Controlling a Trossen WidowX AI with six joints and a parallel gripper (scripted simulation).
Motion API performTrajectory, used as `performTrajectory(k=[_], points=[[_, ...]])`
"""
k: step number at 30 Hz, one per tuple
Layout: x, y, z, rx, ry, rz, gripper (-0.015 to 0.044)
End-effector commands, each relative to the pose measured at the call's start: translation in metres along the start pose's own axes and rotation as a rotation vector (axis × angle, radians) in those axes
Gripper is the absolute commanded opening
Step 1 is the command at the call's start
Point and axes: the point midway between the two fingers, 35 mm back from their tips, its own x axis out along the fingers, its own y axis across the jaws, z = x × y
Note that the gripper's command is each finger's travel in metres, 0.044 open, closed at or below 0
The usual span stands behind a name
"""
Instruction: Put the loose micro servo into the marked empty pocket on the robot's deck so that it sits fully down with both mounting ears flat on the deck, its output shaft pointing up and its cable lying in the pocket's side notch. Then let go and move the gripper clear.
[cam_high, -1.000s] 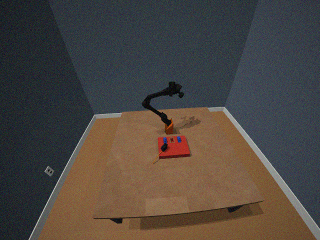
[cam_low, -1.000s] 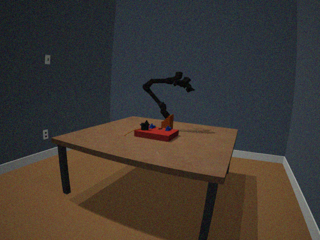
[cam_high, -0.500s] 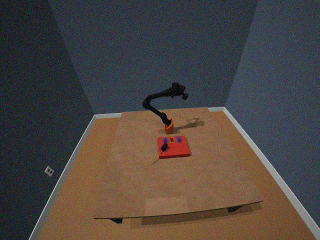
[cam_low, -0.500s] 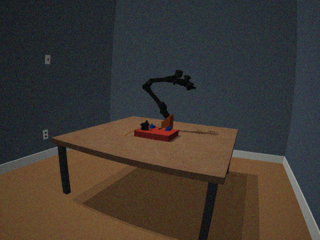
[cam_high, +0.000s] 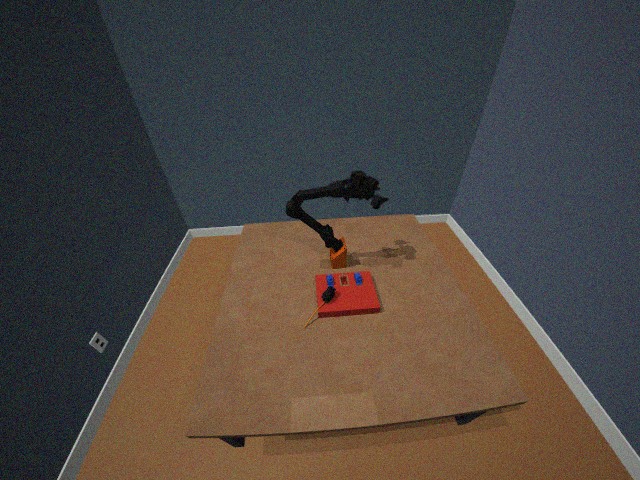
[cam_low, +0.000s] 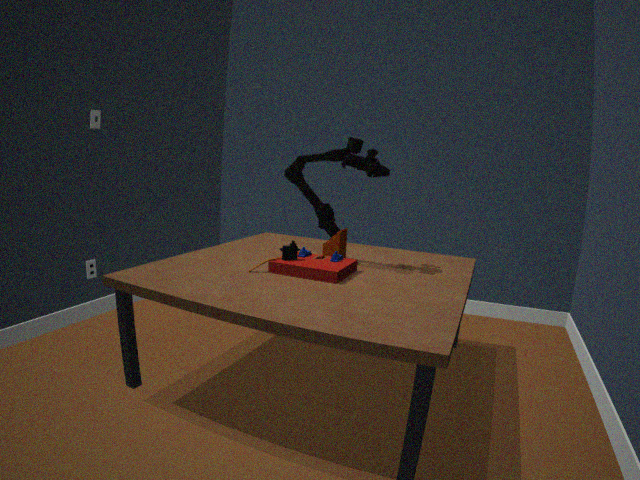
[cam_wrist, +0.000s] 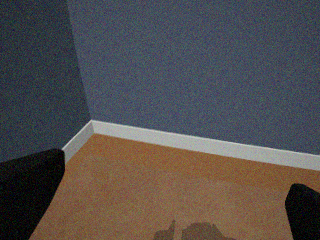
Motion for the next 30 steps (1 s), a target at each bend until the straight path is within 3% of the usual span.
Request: performTrajectory(k=[1, 17, 30], points=[[-0.005, -0.028, 0.001, -0.034, 0.015, -0.075, 0.044], [-0.052, -0.158, -0.032, -0.187, 0.232, -0.378, 0.044], [-0.102, -0.232, -0.08, -0.271, 0.478, -0.485, 0.044]])
